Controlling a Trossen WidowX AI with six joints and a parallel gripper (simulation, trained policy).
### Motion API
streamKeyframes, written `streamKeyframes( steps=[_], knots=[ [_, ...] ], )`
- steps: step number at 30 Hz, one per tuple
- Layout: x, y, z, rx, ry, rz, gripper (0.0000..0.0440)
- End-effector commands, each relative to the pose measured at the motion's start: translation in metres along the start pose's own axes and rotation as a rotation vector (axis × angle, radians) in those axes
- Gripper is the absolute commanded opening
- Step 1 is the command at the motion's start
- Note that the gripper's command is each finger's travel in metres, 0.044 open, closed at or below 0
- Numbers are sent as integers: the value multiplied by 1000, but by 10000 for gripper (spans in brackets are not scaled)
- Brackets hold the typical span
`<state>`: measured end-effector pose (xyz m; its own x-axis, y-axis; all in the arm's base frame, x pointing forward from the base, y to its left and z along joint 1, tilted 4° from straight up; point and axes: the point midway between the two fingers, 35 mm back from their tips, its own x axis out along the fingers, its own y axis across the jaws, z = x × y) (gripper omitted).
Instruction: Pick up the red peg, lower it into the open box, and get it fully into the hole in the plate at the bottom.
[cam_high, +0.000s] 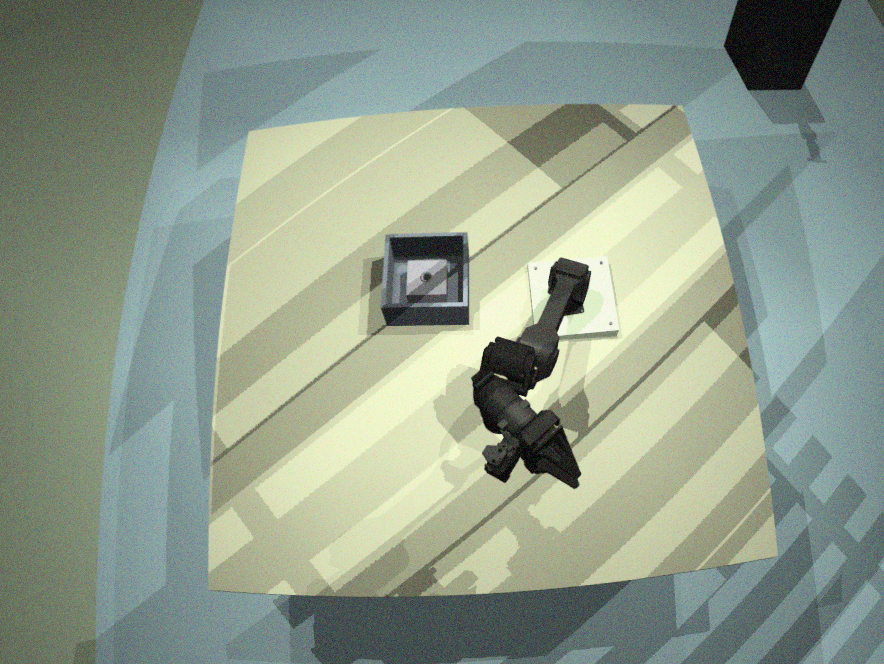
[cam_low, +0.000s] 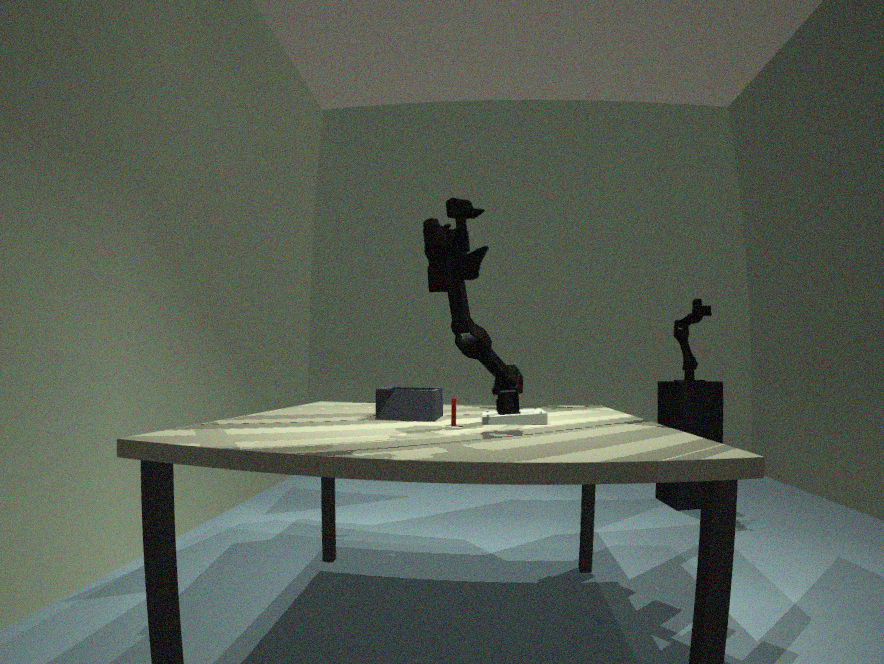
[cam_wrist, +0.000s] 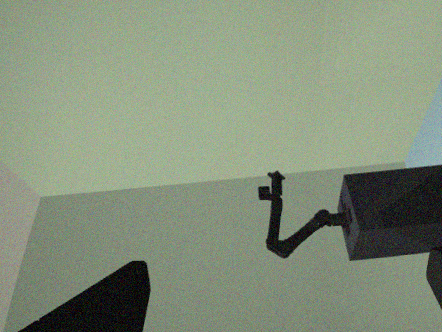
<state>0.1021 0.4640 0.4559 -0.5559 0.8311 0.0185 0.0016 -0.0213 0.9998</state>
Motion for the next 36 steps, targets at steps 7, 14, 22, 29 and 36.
streamKeyframes(
  steps=[7, 14, 22, 29, 36],
  knots=[
    [10, 55, -51, -177, 45, 153, 439],
    [5, 118, -136, -276, 164, 354, 435],
    [-33, 173, -230, -374, 308, 583, 433],
    [-87, 204, -305, -457, 437, 779, 435],
    [-154, 218, -369, -539, 567, 972, 439]
  ],
)
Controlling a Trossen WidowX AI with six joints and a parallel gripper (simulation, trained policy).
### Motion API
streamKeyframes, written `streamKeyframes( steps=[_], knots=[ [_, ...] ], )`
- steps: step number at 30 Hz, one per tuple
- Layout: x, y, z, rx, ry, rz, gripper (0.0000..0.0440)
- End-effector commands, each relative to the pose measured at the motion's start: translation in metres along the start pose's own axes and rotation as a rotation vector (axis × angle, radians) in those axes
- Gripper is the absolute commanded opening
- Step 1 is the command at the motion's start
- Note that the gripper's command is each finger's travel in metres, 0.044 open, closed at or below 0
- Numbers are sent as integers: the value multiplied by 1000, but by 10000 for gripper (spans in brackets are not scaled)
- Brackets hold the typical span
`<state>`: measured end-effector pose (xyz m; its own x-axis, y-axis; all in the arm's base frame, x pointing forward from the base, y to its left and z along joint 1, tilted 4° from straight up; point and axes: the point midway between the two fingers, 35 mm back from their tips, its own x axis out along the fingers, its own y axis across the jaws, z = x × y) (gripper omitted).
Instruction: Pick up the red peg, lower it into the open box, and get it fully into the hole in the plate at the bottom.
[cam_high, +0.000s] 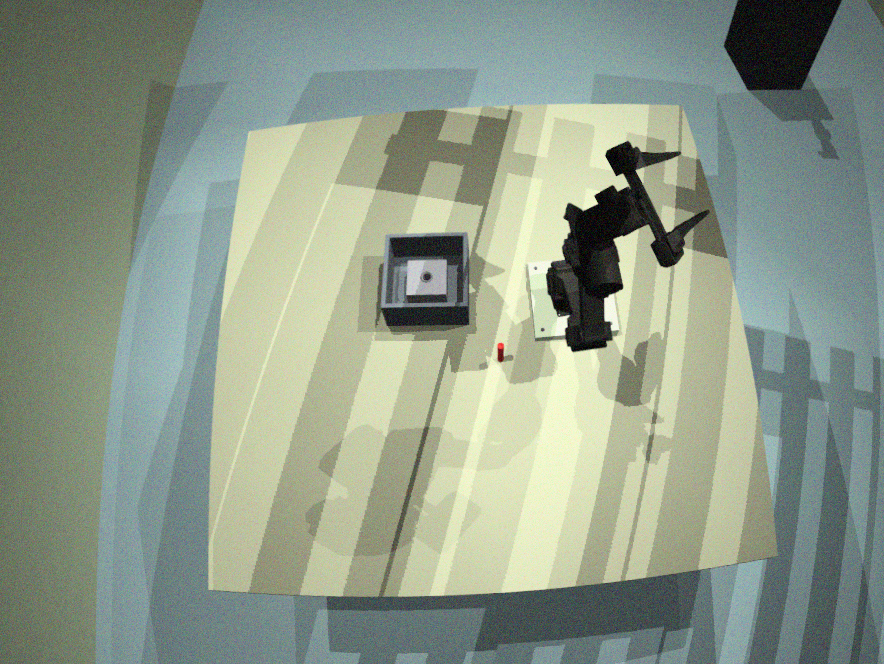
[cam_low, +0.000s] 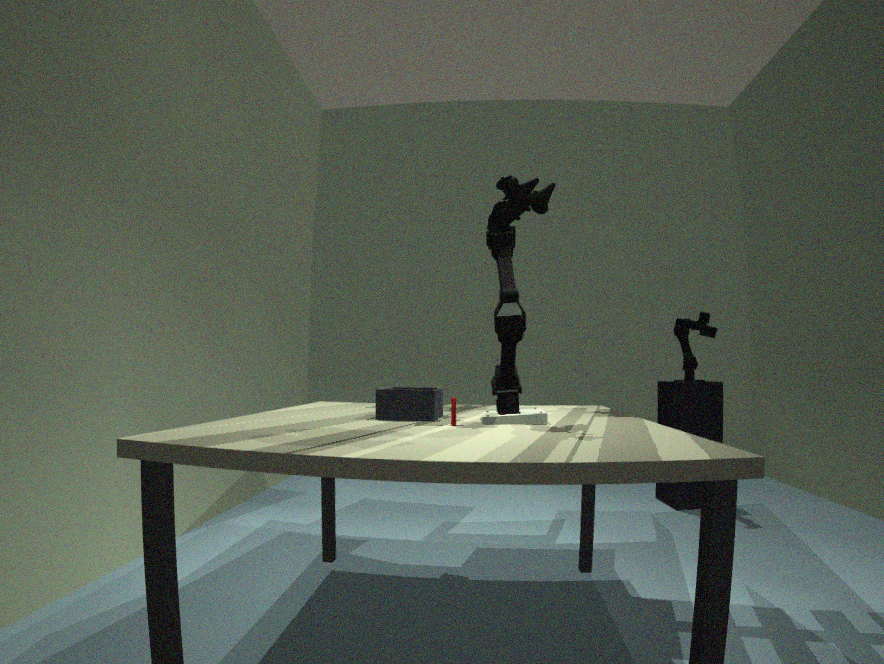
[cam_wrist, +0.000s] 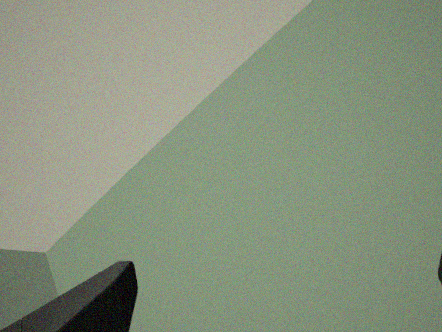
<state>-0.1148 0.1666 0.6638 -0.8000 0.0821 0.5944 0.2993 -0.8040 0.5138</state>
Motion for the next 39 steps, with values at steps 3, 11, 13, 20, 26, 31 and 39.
streamKeyframes(
  steps=[3, 11, 13, 20, 26, 31, 39],
  knots=[
    [1, 64, -48, -71, 93, 169, 440],
    [-20, 141, -113, -156, 228, 401, 440],
    [-29, 159, -129, -175, 262, 459, 440],
    [-71, 213, -182, -234, 381, 664, 440],
    [-119, 249, -223, -296, 478, 839, 440],
    [-166, 272, -252, -344, 558, 985, 440],
    [-250, 291, -287, -417, 680, 1222, 440]
  ],
)
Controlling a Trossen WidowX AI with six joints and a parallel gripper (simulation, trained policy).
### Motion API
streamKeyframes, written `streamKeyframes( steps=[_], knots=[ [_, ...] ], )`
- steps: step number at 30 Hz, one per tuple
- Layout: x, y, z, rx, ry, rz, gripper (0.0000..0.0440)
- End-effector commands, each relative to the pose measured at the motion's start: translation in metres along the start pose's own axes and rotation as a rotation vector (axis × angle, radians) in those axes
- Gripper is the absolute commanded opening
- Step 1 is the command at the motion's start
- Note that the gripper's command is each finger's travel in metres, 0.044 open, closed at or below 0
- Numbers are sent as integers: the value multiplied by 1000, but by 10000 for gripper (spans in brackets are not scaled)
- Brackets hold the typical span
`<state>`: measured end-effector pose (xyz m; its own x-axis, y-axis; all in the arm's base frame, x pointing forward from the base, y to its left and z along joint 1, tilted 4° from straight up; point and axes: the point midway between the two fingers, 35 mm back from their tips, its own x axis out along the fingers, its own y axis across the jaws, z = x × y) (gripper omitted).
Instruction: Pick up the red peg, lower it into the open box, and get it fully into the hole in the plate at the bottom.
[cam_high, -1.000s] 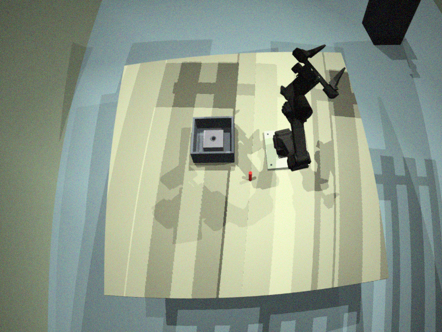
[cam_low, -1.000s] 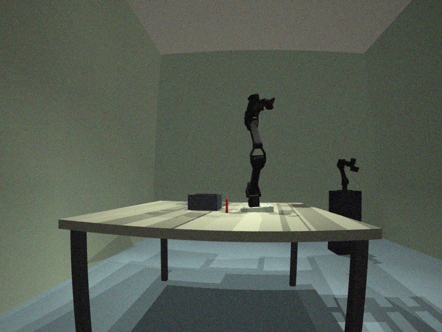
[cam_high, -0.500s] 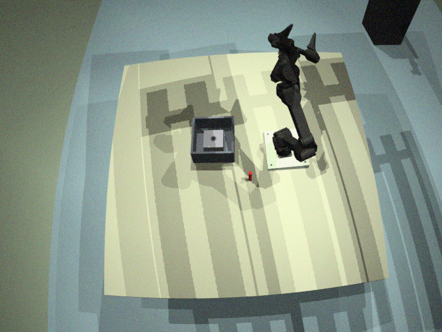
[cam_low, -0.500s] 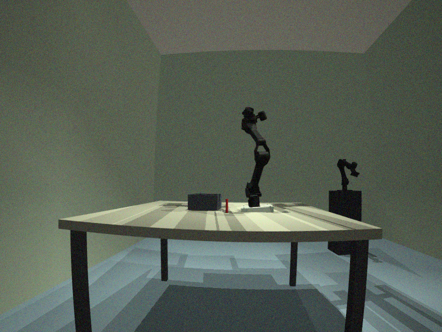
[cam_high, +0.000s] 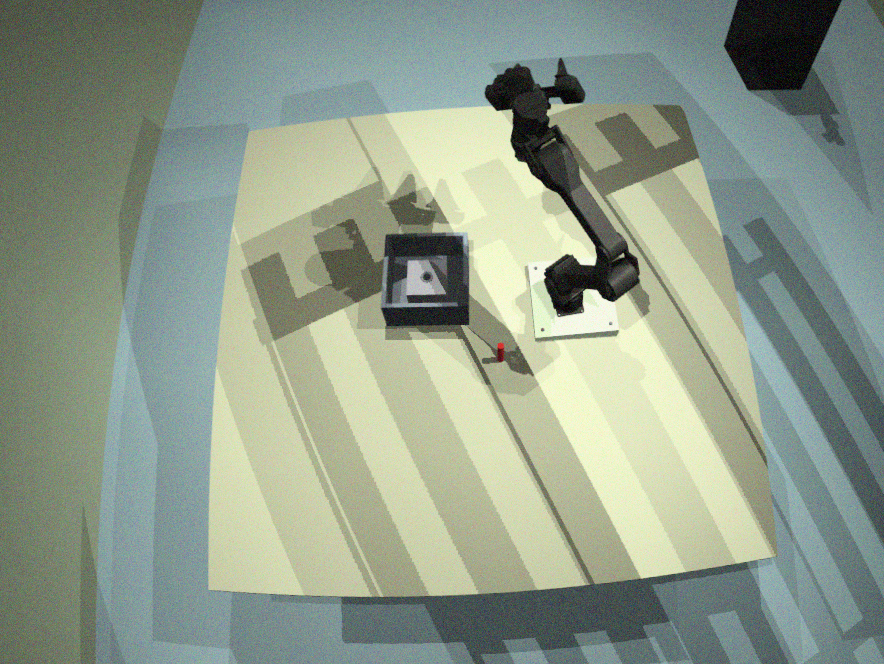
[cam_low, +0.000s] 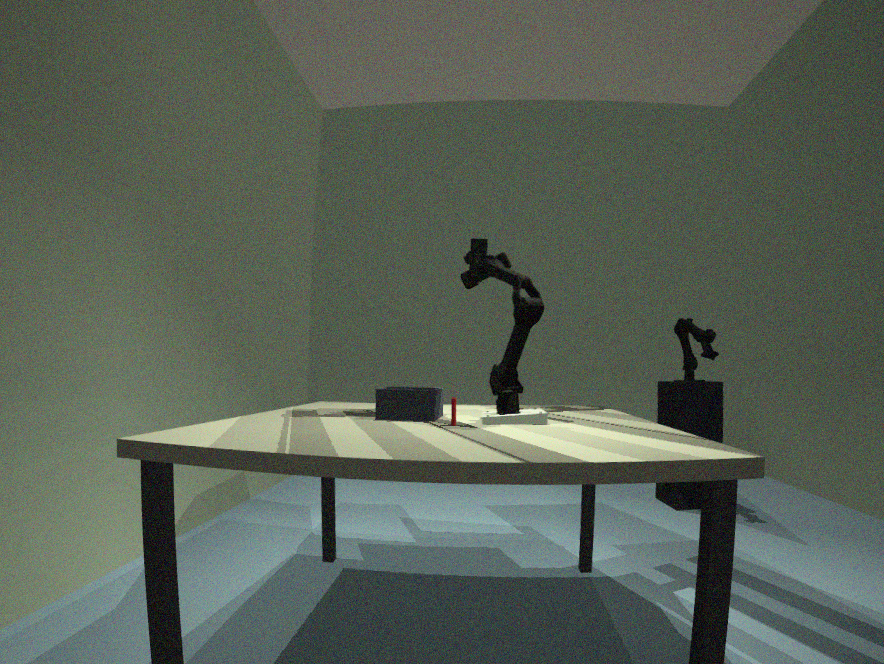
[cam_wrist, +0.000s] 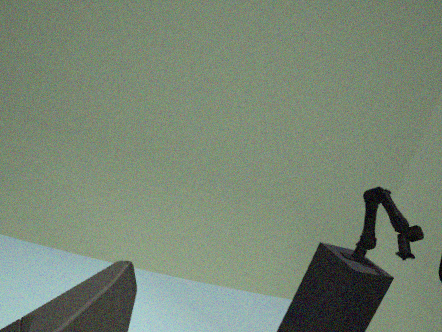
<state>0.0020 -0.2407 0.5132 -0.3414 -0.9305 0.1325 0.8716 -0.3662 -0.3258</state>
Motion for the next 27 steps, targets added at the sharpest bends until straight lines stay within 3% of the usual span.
streamKeyframes(
  steps=[1, 13, 27],
  knots=[
    [4, 43, -22, -49, 64, 114, 440],
    [-31, 156, -81, -167, 238, 465, 440],
    [-140, 242, -140, -286, 449, 852, 440]
  ],
)
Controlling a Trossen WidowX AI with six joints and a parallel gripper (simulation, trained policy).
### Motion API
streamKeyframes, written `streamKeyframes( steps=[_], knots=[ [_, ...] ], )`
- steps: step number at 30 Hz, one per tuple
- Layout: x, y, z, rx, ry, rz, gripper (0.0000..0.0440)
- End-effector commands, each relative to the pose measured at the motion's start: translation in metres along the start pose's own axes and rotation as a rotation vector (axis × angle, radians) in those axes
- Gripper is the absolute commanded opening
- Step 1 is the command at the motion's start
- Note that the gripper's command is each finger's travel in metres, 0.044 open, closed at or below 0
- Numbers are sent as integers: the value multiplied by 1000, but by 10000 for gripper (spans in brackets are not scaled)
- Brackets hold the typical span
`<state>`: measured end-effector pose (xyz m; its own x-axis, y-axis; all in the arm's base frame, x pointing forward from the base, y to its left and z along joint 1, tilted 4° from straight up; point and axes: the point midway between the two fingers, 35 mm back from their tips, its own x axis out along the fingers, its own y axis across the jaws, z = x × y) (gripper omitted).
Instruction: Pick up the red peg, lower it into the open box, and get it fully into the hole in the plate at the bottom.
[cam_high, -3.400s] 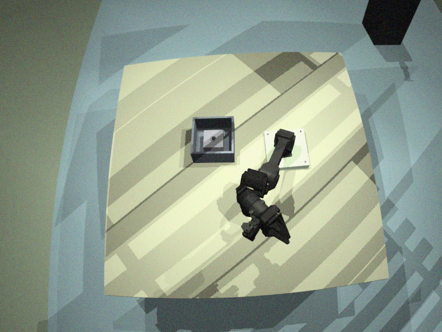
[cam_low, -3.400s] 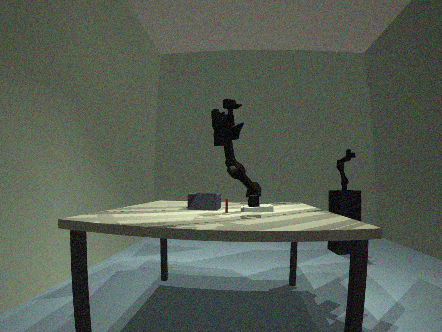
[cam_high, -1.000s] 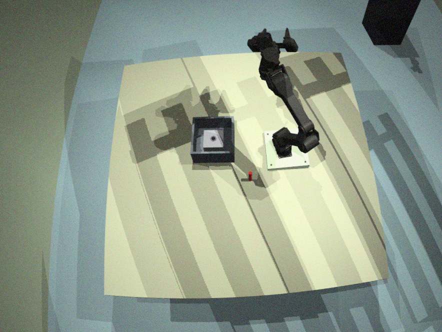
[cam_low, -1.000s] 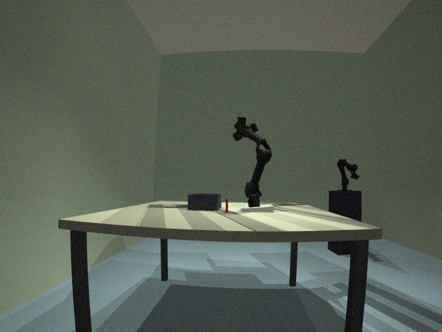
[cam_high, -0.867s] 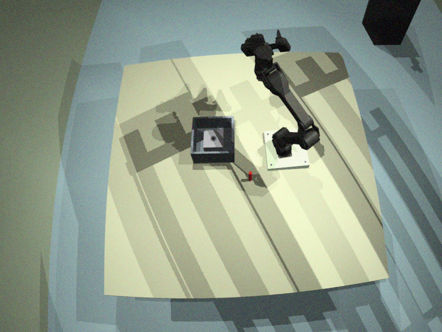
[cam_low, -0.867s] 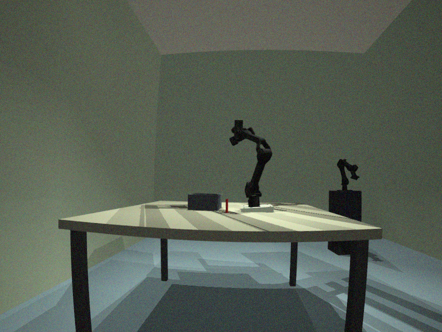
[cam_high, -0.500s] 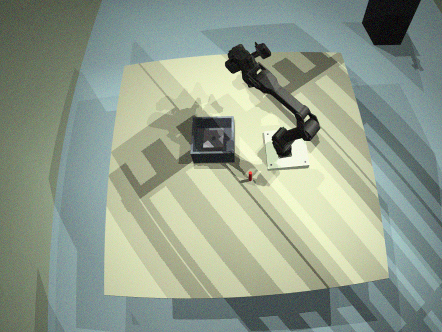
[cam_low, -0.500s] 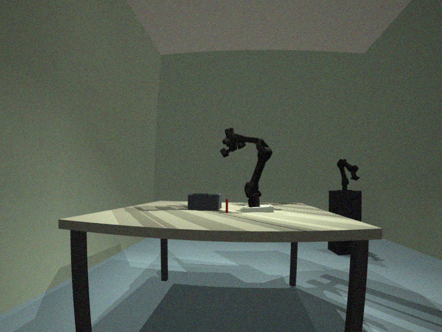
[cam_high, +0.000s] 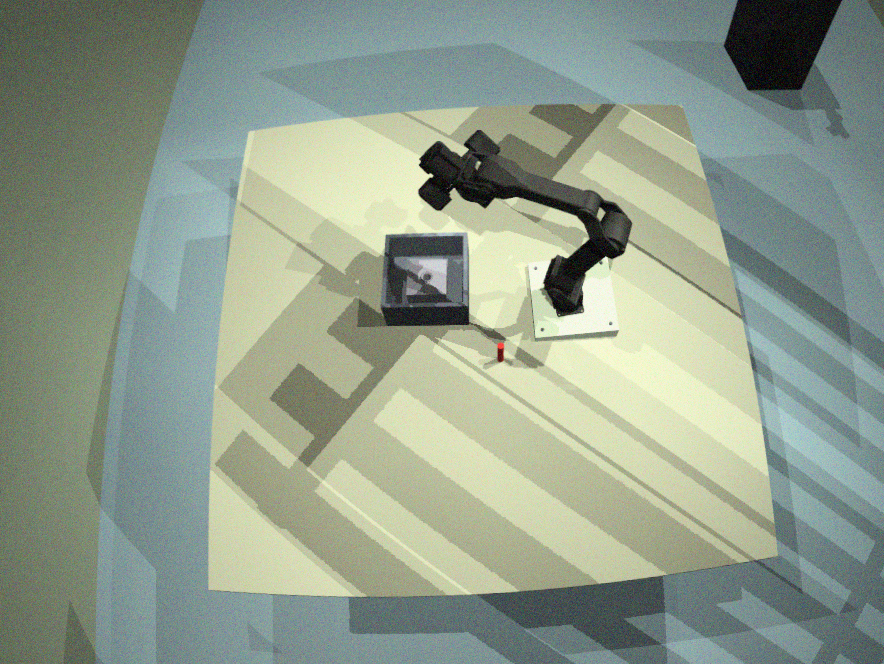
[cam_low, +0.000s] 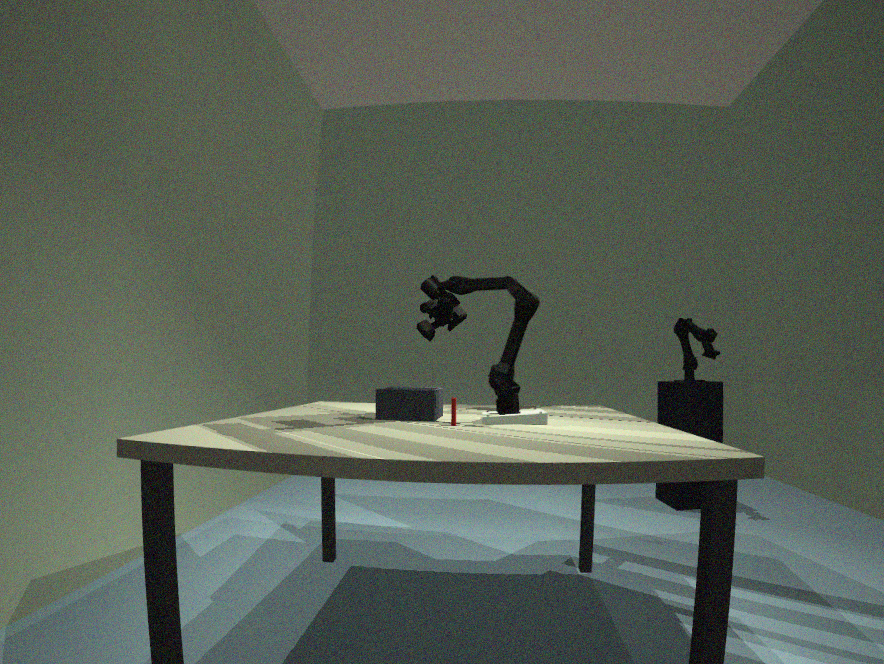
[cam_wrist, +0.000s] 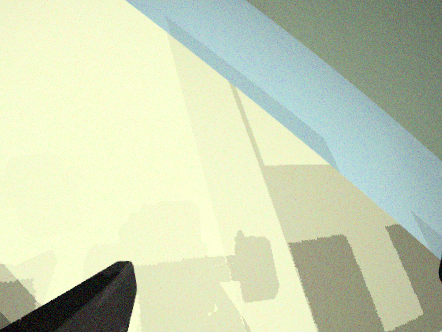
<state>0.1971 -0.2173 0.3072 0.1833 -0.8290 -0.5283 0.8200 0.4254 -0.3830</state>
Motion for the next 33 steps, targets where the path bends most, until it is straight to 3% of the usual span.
streamKeyframes(
  steps=[1, 17, 33],
  knots=[
    [-2, 37, -20, -36, 72, 91, 440],
    [-70, 141, -104, -93, 347, 364, 440],
    [-142, 177, -203, -110, 640, 383, 440]
  ],
)
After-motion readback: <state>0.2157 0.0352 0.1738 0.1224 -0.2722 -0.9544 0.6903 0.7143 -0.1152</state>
